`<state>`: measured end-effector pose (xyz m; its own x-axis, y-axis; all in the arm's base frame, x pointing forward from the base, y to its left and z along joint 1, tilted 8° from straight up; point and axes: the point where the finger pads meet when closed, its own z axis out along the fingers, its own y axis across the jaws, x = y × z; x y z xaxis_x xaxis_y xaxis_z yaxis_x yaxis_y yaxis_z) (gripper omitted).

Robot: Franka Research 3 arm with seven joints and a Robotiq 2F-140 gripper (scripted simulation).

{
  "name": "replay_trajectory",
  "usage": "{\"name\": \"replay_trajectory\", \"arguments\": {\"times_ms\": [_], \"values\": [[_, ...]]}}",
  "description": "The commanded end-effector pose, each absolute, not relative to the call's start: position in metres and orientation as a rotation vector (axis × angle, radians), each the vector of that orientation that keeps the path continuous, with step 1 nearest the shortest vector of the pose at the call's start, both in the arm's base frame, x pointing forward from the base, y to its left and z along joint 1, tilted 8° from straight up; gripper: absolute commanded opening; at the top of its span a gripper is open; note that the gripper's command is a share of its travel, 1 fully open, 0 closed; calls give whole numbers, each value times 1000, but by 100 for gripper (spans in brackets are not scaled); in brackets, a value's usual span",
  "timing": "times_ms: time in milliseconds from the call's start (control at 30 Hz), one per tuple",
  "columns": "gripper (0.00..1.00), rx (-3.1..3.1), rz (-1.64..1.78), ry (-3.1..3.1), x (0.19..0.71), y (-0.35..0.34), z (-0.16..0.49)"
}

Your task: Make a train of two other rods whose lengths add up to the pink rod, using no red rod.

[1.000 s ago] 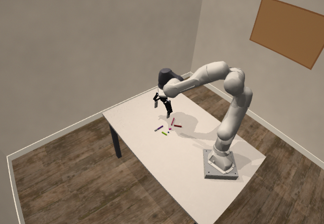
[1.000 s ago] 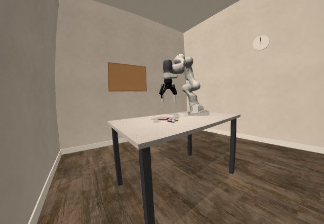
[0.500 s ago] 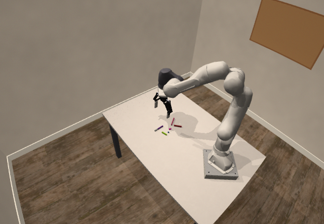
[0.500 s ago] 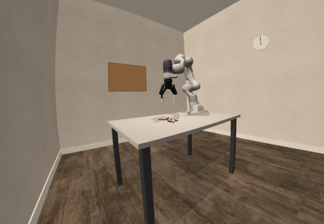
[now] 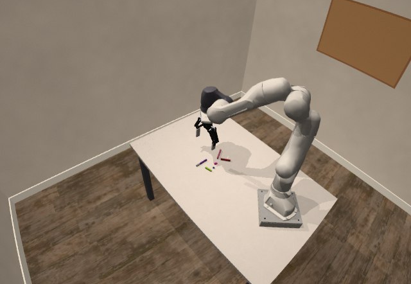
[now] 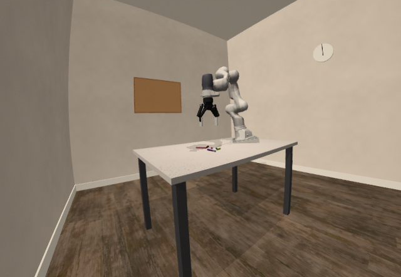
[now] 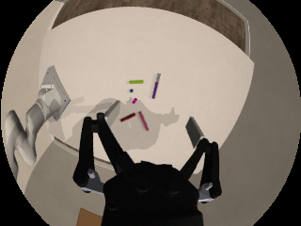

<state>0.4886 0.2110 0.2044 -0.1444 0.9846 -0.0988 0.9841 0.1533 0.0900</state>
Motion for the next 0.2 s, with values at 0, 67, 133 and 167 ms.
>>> {"name": "replay_trajectory", "arguments": {"times_ms": [0,67,133,167], "values": [[100,1952,9,2289,488,213,206],[100,1952,9,2289,488,213,206],[100,1952,9,2289,488,213,206],[100,1952,9,2289,488,213,206]]}}
